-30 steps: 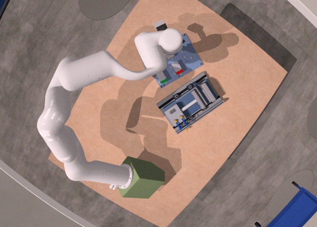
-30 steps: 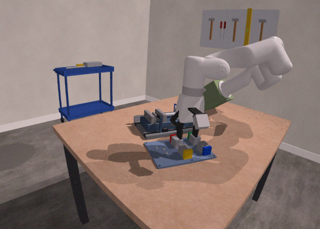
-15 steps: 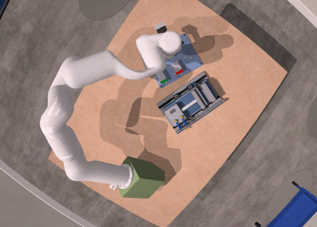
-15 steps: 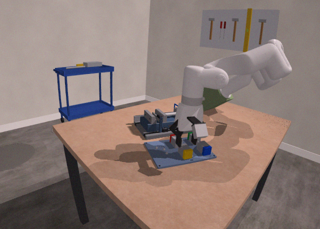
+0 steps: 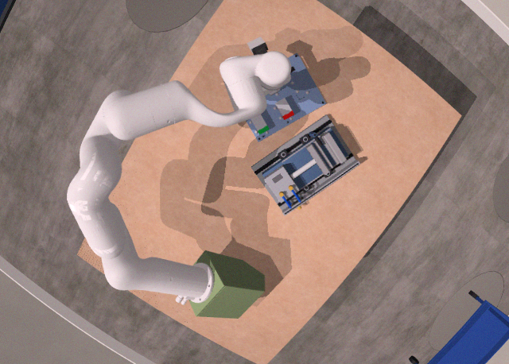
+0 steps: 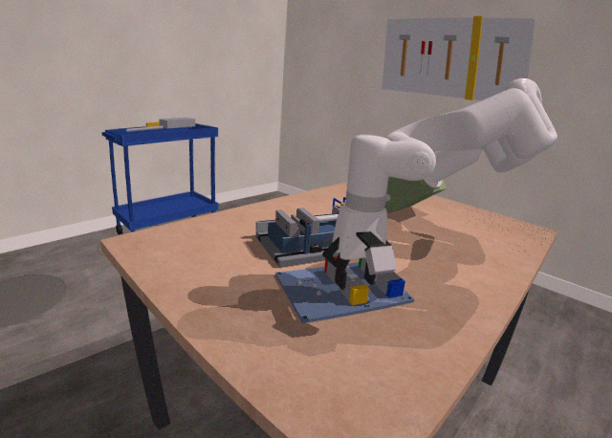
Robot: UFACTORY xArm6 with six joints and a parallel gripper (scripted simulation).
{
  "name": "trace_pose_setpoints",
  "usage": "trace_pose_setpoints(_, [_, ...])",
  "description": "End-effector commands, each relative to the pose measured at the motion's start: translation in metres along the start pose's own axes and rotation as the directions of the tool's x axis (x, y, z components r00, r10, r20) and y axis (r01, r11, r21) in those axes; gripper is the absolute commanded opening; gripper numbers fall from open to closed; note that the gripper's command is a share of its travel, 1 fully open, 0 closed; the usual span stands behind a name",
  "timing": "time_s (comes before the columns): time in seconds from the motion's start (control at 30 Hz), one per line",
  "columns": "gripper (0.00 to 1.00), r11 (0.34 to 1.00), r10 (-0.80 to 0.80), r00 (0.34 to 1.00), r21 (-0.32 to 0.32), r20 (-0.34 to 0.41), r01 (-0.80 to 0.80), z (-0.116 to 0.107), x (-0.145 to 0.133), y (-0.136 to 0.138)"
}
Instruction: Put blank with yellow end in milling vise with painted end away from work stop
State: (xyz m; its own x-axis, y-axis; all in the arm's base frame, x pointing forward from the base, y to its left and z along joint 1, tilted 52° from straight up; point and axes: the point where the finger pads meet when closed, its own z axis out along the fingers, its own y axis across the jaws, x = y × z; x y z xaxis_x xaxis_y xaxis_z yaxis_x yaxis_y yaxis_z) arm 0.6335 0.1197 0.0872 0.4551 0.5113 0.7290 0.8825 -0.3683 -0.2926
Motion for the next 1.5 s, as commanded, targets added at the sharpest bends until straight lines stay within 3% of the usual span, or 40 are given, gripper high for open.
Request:
trace_pose_setpoints(0.0, [0.67,1.000,-0.001,1.000,-0.003,-0.001,0.001,0.0004,0.0008,0.0009])
trace_pose_setpoints(1.47, [0.67,1.000,-0.001,1.000,-0.003,-0.001,0.001,-0.0076,0.0009,0.0010])
